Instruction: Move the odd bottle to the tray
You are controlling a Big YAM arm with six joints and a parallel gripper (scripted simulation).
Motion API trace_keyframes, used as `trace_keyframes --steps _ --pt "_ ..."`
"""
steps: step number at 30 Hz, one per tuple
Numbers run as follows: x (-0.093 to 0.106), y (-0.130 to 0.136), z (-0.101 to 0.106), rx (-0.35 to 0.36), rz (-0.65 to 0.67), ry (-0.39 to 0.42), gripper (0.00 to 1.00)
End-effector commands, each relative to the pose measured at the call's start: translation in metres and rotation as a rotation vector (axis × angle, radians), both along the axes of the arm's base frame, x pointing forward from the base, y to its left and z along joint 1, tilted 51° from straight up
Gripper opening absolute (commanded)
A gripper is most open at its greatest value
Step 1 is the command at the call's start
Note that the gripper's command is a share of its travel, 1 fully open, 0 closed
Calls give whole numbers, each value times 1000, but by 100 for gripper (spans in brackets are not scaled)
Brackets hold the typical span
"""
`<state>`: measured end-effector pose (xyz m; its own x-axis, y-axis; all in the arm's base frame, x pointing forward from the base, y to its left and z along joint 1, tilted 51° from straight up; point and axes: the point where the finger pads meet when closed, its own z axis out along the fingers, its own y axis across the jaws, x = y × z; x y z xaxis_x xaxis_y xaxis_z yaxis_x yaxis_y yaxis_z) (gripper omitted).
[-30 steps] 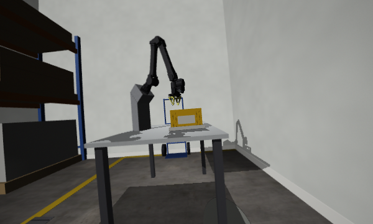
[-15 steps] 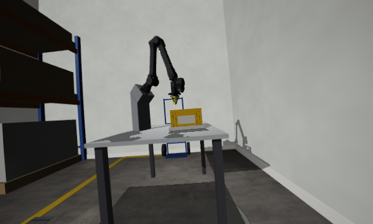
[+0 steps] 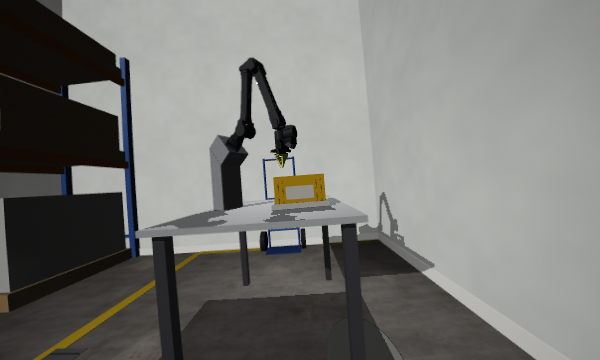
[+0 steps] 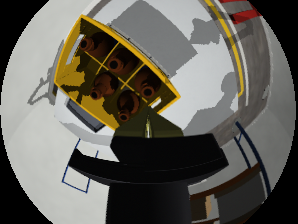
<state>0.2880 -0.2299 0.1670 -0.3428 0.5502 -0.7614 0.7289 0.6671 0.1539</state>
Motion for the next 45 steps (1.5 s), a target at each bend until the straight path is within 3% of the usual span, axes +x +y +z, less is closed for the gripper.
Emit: trace_keyframes --steps 1,17,19,21,25,28,29,33,36,45 --pt "2 4 1 4 5 -2 0" --pt "4 7 -3 4 2 -7 0" --pt "11 23 -16 13 2 4 0" --pt "11 23 -16 13 2 4 0" --pt "23 72 -41 10 3 3 0" --pt "24 82 -46 7 3 0 0" --pt "28 81 -39 3 3 -13 61" --pt "28 72 -32 -1 -21 -28 61" --pt "22 75 -40 7 -18 -5 61" --pt "23 76 -41 5 -10 -3 61"
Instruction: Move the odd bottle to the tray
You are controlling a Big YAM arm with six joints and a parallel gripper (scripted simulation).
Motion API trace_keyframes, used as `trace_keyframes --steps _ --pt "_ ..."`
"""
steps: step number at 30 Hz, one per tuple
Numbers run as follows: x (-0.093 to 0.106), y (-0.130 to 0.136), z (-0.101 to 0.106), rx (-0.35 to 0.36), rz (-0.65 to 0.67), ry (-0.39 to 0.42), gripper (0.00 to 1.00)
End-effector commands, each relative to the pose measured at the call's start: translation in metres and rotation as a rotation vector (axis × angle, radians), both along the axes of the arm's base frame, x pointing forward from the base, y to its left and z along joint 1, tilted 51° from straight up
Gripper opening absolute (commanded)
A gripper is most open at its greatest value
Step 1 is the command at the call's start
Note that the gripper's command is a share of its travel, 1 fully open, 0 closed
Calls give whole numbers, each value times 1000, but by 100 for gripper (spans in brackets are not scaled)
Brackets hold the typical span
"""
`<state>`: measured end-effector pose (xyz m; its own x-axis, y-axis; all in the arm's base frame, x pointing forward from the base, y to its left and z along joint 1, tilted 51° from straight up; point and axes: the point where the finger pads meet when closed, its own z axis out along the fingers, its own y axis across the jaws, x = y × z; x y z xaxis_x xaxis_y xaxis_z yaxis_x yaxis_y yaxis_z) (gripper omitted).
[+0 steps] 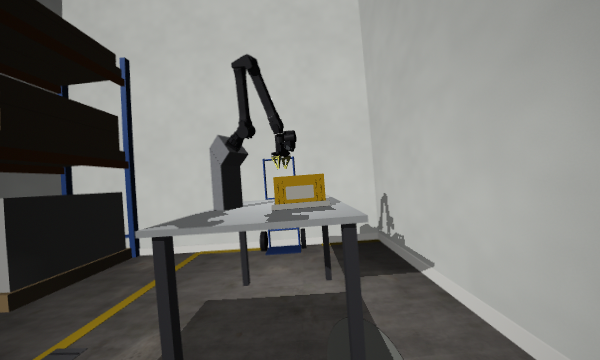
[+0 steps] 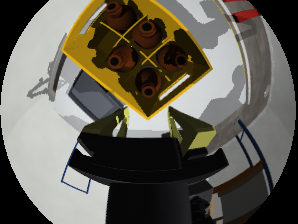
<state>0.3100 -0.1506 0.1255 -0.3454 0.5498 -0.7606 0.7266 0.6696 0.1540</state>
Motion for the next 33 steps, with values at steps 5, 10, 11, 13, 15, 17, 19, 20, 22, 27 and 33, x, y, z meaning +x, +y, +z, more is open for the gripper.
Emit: trace_keyframes --steps 5,10,11,13,15,17,19,20,22,27,33 --pt "1 -3 1 4 -14 -4 61" --pt "1 -3 1 4 -14 -4 61" --pt "1 -3 1 4 -14 -4 61" --pt "1 -3 1 4 -14 -4 61" --pt "1 -3 1 4 -14 -4 61" --pt "1 -3 1 4 -14 -4 61" --pt "1 -3 1 4 -14 -4 61" --pt "1 -3 1 4 -14 -3 61" --pt "2 -3 0 4 -14 -3 61" --pt "3 -5 1 1 -16 -9 61" --pt "4 -7 -1 -3 -10 -4 61"
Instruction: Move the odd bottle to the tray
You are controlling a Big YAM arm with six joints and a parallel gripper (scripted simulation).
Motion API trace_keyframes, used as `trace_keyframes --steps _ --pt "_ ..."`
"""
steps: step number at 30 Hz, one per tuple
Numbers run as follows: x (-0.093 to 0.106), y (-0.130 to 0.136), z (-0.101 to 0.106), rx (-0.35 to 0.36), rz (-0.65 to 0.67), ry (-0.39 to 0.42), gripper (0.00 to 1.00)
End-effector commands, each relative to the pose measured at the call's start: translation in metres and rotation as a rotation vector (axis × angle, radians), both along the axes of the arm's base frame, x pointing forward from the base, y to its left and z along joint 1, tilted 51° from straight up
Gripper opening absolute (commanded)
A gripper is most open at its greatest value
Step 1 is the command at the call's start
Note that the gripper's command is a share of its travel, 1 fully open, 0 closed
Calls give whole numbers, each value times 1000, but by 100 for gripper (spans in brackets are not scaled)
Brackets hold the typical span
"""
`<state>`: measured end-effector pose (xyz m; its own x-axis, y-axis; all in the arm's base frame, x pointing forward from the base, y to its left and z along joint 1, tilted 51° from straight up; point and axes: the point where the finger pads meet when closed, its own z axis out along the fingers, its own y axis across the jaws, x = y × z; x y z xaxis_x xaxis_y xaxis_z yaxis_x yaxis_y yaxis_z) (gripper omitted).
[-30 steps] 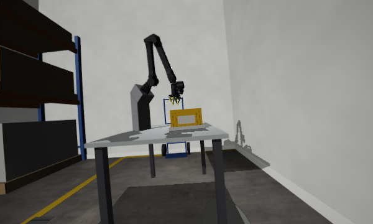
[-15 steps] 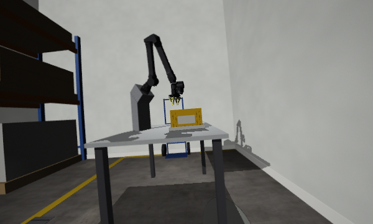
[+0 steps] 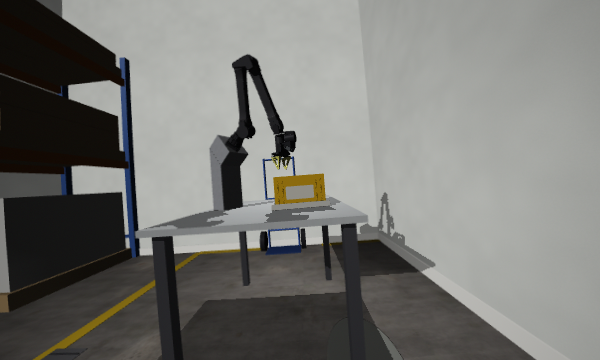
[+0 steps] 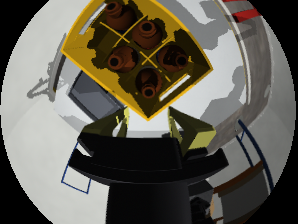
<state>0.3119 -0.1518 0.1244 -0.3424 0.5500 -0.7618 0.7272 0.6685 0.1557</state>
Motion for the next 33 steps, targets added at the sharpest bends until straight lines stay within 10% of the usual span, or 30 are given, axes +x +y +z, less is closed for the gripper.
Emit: trace_keyframes --steps 1,33 --pt "3 -6 -1 -4 -6 0 61" --pt "24 -24 -20 -8 -5 -3 61"
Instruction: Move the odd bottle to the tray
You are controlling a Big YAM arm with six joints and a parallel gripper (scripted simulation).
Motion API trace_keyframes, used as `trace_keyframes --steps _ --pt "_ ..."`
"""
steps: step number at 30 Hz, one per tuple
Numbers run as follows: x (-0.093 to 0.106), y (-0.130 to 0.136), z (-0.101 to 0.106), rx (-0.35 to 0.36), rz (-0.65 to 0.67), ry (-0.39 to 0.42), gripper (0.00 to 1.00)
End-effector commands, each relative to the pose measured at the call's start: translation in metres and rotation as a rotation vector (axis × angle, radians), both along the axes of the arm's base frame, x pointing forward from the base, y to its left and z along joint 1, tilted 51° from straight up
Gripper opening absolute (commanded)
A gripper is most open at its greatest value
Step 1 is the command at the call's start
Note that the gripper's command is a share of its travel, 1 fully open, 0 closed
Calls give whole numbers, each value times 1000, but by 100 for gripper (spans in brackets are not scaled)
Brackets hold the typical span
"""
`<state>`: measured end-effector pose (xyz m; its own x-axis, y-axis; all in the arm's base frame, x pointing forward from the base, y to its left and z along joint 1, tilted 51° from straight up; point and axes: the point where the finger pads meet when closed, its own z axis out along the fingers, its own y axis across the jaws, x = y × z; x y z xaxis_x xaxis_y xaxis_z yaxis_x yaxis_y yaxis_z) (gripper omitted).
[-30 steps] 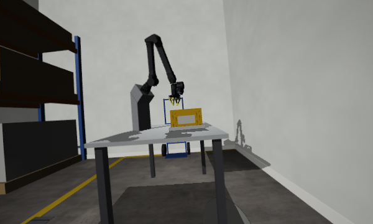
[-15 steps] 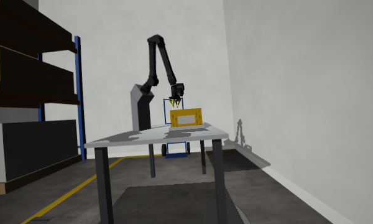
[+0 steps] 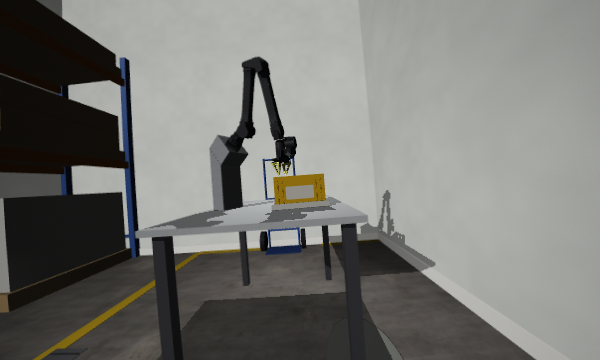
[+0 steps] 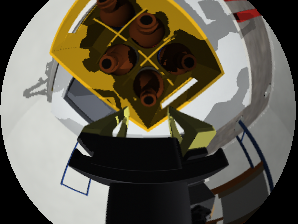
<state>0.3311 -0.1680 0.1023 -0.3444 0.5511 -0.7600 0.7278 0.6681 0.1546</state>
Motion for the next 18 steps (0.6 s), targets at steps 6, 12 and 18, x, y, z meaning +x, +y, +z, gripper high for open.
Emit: trace_keyframes --steps 6,12,18 --pt "6 -9 -2 -7 -6 -3 61" --pt "8 -10 -2 -7 -6 -5 61" --pt "6 -10 -5 -4 -7 2 61"
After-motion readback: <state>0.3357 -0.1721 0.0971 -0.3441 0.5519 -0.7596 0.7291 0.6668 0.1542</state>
